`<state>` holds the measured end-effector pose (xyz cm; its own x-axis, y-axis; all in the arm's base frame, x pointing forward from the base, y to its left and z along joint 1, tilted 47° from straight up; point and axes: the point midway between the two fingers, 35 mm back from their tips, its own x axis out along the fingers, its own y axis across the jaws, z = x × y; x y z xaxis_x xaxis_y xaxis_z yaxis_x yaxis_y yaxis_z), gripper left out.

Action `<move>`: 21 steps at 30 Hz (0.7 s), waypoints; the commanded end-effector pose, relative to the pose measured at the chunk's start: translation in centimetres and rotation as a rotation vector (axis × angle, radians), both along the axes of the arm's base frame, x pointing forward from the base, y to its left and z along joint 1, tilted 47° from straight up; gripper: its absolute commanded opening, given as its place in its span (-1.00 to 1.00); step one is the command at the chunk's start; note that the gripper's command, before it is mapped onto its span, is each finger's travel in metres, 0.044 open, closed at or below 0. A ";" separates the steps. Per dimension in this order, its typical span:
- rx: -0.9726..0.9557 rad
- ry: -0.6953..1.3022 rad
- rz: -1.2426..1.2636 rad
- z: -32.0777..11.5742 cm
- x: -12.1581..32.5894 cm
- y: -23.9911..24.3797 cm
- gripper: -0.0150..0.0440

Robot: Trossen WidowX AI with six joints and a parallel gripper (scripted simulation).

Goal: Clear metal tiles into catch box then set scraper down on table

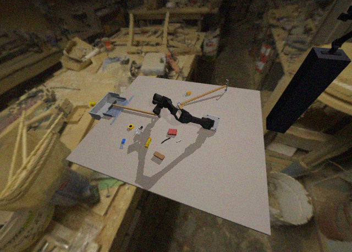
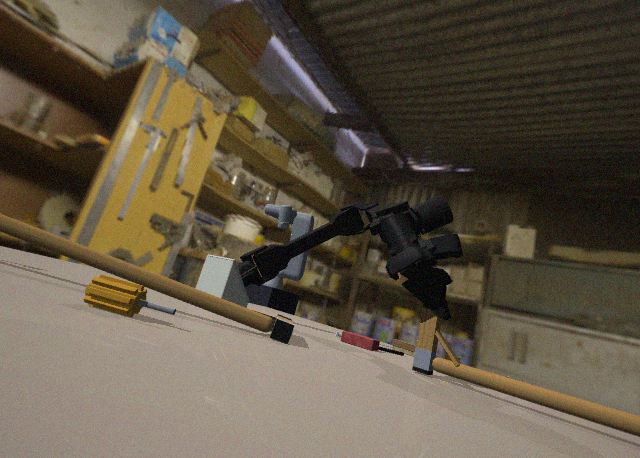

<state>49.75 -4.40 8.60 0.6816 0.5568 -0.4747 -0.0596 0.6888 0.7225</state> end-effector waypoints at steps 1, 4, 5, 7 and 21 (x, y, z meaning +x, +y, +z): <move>-0.004 -0.009 -0.005 0.3 -0.7 -0.4 -0.49; -0.005 -0.008 -0.005 0.3 -1.1 -0.5 -0.49; -0.005 -0.008 -0.005 0.3 -1.2 -0.5 -0.49; -0.005 -0.008 -0.005 0.3 -1.5 -0.6 -0.49; -0.007 -0.007 -0.005 0.3 -3.3 -0.9 -0.49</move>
<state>47.04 -4.93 8.60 0.6801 0.5556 -0.4782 -0.0561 0.6898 0.7218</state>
